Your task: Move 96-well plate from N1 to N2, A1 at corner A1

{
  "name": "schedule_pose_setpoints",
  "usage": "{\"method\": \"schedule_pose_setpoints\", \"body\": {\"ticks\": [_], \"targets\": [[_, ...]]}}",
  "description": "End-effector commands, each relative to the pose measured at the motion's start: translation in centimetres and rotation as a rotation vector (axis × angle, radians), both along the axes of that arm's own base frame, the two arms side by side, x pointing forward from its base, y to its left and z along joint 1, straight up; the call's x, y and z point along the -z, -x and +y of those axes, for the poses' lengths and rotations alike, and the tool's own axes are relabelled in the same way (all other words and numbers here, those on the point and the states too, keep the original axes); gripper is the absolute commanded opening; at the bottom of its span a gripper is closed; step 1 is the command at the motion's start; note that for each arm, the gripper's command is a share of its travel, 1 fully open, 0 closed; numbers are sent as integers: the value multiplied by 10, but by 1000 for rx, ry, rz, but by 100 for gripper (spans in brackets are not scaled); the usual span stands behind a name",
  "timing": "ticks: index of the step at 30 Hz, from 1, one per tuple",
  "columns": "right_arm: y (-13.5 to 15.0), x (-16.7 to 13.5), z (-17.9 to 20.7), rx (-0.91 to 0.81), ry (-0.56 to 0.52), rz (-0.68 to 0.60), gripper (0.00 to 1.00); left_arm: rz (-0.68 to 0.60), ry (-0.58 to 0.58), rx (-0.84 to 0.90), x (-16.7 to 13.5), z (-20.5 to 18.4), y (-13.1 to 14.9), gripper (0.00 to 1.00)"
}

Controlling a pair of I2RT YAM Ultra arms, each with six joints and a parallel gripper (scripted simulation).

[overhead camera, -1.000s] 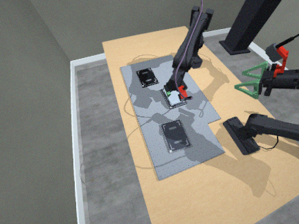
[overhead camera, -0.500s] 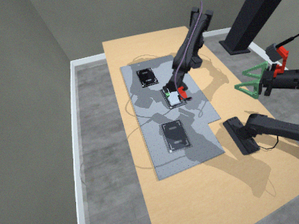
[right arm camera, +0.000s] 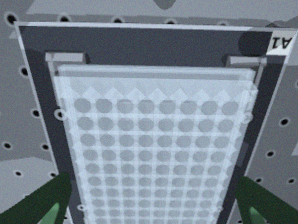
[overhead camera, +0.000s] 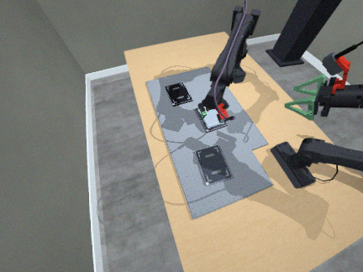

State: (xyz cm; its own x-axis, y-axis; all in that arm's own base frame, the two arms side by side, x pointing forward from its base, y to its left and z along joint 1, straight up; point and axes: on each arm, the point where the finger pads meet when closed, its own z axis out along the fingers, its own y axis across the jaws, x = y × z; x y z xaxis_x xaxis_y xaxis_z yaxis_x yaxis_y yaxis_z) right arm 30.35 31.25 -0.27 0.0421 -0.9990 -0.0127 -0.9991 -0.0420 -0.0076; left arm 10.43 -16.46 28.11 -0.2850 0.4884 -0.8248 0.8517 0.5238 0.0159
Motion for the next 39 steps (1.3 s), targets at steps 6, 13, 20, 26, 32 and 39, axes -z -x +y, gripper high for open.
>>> {"method": "schedule_pose_setpoints", "body": {"ticks": [6, 13, 20, 26, 32, 39], "targets": [[-1, -34, 4, -1, -27, -24, 100, -15, 24, -5, -11, 1, -1, 100], [-11, -66, 0, 1, -26, -25, 100, -15, 24, -5, -11, 1, -1, 100], [-6, -92, -1, -6, 6, 7, 100, -15, 24, -5, -11, 1, -1, 100], [-3, -94, 0, 0, 3, 5, 100, -15, 24, -5, -11, 1, -1, 100], [-21, -108, 2, 74, -101, -84, 100, -15, 24, -5, -11, 1, -1, 100], [-33, -145, -27, 209, -249, -215, 100, -25, 39, -4, -15, -9, -7, 100]]}}
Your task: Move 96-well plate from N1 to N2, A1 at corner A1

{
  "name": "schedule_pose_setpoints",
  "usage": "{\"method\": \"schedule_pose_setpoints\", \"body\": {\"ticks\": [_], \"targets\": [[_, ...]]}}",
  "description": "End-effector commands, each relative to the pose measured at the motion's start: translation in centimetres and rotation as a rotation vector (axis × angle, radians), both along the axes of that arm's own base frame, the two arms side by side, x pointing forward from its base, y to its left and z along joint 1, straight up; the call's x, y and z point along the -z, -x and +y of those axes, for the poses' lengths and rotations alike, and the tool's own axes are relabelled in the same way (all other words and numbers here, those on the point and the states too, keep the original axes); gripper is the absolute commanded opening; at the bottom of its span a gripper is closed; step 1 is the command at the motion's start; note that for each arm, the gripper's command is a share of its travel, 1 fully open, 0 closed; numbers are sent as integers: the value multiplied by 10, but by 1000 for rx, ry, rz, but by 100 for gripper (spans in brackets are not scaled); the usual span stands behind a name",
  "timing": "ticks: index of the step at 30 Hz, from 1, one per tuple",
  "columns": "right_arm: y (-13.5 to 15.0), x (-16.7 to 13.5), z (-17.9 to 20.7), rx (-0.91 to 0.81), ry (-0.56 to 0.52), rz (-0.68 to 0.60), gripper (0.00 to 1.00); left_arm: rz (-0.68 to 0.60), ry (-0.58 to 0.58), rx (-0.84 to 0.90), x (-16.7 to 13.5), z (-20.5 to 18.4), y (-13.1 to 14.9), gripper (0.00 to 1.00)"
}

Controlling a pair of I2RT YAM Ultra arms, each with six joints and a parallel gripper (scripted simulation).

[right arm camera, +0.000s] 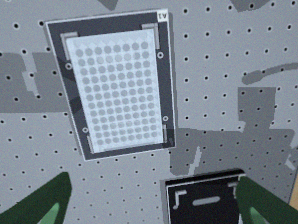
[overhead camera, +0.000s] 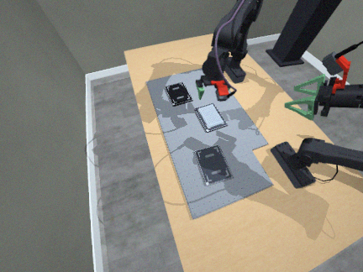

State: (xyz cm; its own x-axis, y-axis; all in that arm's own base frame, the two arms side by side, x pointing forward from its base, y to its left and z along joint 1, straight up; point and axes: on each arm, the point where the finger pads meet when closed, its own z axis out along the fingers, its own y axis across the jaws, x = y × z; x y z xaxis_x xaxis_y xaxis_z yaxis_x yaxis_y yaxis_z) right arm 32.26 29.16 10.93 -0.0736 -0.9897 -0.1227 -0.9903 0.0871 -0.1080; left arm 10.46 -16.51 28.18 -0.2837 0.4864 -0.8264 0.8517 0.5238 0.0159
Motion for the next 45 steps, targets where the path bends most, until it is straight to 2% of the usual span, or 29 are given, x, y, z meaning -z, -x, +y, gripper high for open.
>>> {"method": "schedule_pose_setpoints", "body": {"ticks": [1, 7, 13, 15, 20, 25, 29, 32, 38, 43, 45], "targets": [[-15, -38, -15, 113, -158, -134, 100, -25, 40, -1, -16, -13, -9, 100], [-17, -78, -57, 249, -289, -255, 100, -10, 16, 1, -8, -47, -31, 100], [-24, -118, -95, 390, -437, -390, 100, 27, -40, 1, 18, -85, -56, 100], [-24, -118, -95, 390, -437, -390, 100, 27, -40, 1, 18, -85, -56, 100], [-31, -161, -137, 545, -599, -540, 100, 74, -112, 0, 59, -118, -78, 100], [-37, -194, -168, 663, -725, -657, 100, 94, -142, 0, 82, -139, -92, 100], [-42, -224, -196, 770, -839, -763, 100, 121, -182, 0, 113, -152, -102, 100], [-43, -231, -205, 803, -861, -795, 100, 127, -191, 0, 120, -155, -104, 100], [-50, -276, -254, 989, -1033, -976, 100, 165, -245, -1, 166, -171, -116, 100], [-58, -298, -284, 1098, -1115, -1070, 100, 196, -291, -2, 198, -175, -119, 100], [-59, -302, -290, 1118, -1127, -1088, 100, 200, -297, -2, 201, -176, -120, 100]]}}
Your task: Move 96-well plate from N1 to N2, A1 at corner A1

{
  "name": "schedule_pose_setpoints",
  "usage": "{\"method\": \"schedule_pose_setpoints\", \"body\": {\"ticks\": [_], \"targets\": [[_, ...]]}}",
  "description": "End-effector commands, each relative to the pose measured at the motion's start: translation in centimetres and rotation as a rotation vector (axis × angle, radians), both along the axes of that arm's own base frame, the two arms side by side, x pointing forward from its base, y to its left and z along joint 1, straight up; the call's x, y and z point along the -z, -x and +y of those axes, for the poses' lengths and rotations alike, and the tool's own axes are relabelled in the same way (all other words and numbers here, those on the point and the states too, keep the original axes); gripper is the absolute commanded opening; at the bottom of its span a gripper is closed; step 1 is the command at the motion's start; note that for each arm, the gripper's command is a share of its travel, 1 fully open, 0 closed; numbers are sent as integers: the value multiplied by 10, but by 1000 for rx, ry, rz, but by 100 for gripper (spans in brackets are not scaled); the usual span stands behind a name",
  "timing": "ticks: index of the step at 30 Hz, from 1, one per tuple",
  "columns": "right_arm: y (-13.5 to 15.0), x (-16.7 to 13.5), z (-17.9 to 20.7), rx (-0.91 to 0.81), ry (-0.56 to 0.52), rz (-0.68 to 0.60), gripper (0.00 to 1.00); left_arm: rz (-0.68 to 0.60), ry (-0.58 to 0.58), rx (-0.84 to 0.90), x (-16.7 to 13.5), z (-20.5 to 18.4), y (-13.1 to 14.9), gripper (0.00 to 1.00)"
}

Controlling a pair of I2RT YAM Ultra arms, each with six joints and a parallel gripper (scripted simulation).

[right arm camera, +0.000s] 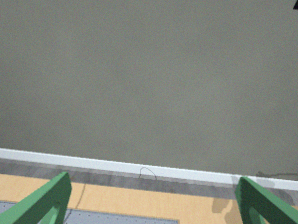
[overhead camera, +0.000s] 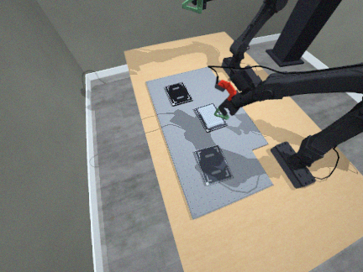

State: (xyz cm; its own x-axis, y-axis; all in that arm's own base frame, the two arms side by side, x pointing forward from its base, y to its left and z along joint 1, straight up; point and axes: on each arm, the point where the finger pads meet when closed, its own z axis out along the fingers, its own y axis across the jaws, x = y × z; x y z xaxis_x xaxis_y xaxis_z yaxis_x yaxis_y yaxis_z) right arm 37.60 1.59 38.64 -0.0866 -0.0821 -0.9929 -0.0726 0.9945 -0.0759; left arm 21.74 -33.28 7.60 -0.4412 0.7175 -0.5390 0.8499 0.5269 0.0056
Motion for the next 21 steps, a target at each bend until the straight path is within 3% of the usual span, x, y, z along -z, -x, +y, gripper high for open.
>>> {"method": "schedule_pose_setpoints", "body": {"ticks": [1, 21], "targets": [[-6, -26, -17, 80, -90, -111, 100, -8, 24, 4, 0, -6, -5, 100], [-1, -15, -11, 59, -77, -51, 100, -4, 6, 24, -3, -4, -3, 100]]}}
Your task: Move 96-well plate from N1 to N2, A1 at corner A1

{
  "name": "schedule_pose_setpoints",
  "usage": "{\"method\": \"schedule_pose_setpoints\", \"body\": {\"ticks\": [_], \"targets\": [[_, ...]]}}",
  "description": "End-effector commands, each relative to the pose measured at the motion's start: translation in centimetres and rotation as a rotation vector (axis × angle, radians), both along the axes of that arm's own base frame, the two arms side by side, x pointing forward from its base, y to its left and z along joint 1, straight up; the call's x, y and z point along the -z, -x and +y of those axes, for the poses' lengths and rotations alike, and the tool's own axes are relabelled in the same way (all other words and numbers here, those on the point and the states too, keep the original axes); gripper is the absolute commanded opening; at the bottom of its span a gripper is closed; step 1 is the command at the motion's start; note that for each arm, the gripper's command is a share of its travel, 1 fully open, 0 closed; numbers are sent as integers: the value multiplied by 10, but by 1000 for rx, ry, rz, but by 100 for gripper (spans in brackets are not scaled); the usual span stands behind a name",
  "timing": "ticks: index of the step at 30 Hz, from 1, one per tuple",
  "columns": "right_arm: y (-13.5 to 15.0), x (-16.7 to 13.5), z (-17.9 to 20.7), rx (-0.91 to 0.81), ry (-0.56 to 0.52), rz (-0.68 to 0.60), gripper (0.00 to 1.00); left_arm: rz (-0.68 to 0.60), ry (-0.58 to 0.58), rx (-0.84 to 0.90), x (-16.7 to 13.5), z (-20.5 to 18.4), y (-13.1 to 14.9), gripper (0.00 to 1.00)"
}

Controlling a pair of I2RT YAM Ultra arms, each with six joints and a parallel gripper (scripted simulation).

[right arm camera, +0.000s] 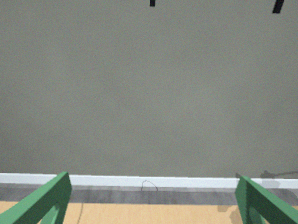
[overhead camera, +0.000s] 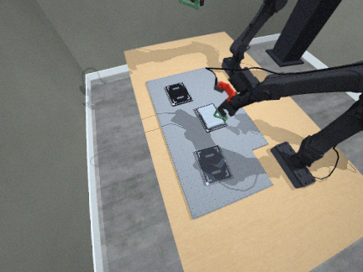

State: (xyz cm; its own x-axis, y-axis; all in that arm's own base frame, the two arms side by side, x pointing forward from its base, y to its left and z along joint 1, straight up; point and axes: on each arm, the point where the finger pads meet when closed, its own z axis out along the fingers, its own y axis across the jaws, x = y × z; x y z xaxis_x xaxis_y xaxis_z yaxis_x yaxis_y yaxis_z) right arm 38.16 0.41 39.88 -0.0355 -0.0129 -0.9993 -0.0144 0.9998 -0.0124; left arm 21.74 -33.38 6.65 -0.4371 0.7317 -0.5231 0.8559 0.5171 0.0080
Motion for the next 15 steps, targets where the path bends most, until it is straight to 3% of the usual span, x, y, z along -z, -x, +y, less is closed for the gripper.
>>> {"method": "schedule_pose_setpoints", "body": {"ticks": [1, 5, 9, 15], "targets": [[7, 2, 5, -9, -10, 29, 100, -5, 7, 25, -11, -1, -2, 100], [27, 22, 34, -102, 0, 155, 100, 31, -81, 90, -1, 3, 2, 100], [74, 41, 78, -258, 31, 299, 100, 71, -192, 185, 2, 2, 0, 100], [144, 65, 109, -435, 94, 465, 100, 112, -332, 301, 5, -2, -5, 100]]}}
